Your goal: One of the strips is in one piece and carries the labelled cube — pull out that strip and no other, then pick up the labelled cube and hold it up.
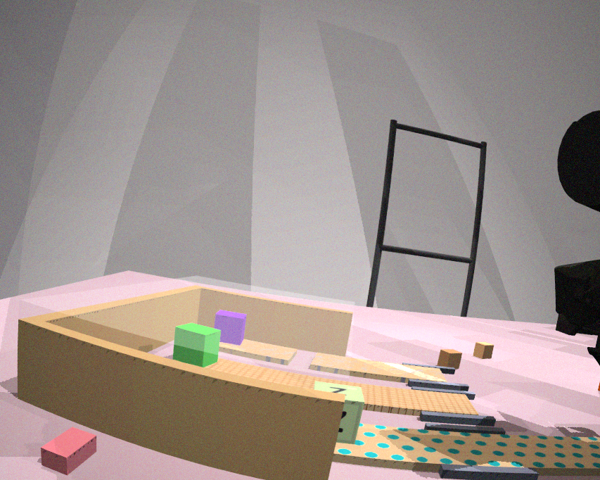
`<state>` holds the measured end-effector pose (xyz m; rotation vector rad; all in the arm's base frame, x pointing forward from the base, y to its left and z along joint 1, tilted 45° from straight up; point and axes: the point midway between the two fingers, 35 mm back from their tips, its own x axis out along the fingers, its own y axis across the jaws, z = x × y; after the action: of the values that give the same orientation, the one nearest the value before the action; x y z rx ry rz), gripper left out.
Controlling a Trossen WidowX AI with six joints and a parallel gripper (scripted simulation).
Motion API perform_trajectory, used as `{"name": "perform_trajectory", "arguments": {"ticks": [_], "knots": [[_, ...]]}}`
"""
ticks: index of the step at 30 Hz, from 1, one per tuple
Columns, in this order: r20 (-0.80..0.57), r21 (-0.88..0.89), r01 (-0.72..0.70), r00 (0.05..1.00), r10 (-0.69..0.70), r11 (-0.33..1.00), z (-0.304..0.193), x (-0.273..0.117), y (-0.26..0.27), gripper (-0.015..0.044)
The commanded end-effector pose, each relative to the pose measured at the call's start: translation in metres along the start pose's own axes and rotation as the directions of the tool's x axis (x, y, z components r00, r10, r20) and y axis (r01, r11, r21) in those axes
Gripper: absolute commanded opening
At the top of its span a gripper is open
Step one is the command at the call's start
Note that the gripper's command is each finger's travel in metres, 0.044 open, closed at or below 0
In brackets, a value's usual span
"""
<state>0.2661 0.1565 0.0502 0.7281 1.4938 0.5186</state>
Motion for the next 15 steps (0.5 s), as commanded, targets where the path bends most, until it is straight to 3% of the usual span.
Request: {"name": "perform_trajectory", "arguments": {"ticks": [1, 15], "knots": [[-0.022, 0.005, 0.005, 1.000, -0.005, 1.000, -0.012, 0.005, -0.001, 0.0000], [-0.023, 0.006, 0.005, 1.000, -0.004, 1.000, -0.034, 0.004, 0.000, 0.0000]]}}
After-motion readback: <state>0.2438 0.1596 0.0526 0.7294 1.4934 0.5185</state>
